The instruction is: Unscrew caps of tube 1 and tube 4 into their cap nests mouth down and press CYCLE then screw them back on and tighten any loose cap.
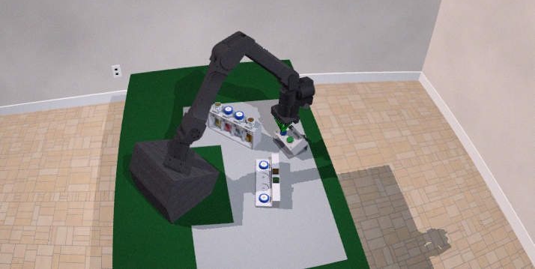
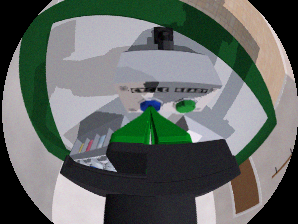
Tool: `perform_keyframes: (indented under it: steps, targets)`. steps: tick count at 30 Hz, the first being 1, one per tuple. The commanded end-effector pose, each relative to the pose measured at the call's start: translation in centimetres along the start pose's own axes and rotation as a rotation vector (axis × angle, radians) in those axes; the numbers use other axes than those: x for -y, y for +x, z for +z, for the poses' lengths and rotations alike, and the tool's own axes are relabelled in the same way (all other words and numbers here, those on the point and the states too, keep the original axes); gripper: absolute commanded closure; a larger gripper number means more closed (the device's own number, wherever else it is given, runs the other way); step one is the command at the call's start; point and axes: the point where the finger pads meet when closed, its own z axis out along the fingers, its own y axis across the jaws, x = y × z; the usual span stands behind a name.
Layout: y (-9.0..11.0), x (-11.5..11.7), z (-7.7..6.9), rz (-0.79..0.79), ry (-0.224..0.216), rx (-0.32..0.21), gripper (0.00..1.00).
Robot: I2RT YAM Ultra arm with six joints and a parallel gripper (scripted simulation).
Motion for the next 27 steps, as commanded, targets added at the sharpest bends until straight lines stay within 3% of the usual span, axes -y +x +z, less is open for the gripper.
perform_keyframes:
  steps: [1, 27]
  targets:
    - [-0.46, 0.02, -0.17, -0.003, 0.002, 0.019, 1.0]
    - [-0.47, 0.02, 0.14, -0.003, 0.002, 0.019, 1.0]
